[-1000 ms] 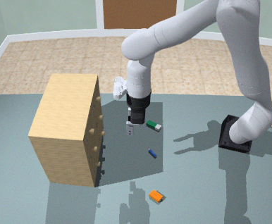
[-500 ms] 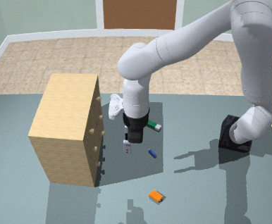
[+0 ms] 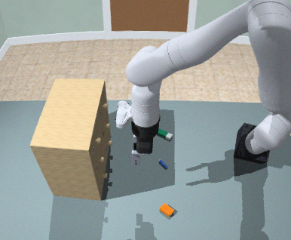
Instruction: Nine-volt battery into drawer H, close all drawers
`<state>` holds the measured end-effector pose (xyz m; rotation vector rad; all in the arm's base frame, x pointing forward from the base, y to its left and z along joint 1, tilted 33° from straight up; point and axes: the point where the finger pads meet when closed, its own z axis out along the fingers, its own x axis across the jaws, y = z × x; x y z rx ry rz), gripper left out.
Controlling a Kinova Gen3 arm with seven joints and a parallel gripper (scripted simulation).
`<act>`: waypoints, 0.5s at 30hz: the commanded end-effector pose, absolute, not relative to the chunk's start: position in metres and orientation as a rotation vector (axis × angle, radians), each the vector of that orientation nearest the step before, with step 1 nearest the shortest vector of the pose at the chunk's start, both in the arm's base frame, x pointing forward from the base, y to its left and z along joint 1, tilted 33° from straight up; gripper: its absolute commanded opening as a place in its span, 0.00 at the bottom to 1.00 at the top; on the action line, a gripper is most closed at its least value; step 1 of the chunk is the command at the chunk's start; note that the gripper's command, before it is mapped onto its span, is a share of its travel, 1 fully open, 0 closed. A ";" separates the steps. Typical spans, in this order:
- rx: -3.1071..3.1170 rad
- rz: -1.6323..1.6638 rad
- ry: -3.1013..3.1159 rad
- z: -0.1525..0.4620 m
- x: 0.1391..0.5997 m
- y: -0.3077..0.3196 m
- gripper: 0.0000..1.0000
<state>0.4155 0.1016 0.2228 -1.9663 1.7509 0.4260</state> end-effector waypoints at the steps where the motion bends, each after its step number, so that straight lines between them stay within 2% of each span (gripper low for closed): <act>1: -1.965 0.424 1.752 0.223 0.416 0.101 1.00; 15: -1.952 0.407 1.749 0.221 0.418 0.103 1.00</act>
